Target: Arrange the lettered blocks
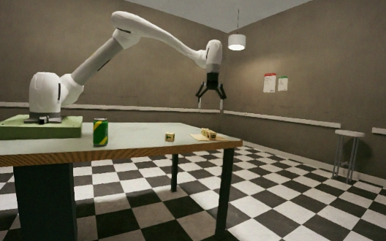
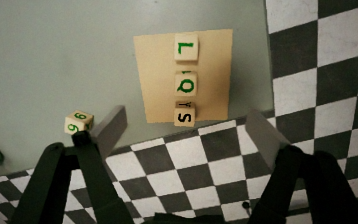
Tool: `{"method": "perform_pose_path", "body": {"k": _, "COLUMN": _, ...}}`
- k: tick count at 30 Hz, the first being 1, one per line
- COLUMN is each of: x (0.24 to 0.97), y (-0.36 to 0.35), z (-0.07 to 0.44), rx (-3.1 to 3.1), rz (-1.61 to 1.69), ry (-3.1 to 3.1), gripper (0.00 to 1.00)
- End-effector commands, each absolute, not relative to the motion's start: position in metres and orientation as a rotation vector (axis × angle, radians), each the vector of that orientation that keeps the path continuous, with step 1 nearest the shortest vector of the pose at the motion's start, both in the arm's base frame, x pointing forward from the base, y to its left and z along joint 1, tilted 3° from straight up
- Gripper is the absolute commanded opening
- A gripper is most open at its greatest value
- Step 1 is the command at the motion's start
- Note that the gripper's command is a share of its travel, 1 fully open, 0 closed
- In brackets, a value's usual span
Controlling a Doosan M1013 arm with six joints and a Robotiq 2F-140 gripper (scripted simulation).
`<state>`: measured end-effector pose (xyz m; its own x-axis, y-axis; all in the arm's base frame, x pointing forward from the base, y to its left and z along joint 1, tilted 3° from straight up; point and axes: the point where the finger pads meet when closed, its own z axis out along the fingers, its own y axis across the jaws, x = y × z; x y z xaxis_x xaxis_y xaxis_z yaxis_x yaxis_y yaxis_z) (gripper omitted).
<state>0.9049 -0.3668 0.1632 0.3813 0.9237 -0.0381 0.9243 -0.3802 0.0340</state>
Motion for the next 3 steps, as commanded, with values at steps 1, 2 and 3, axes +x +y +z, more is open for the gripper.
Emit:
{"method": "perform_pose_path", "body": {"k": 1, "x": 0.9052, "y": -0.3667, "z": 0.1648, "rx": 2.568, "rz": -0.017, "ry": 1.719, "gripper": 1.0}}
{"method": "perform_pose_path", "body": {"k": 2, "x": 0.9052, "y": -0.3667, "z": 0.1648, "rx": 2.568, "rz": -0.017, "ry": 1.719, "gripper": 1.0}}
{"method": "perform_pose_path", "body": {"k": 3, "x": 0.9052, "y": -0.3667, "z": 0.1648, "rx": 2.568, "rz": -0.017, "ry": 1.719, "gripper": 1.0}}
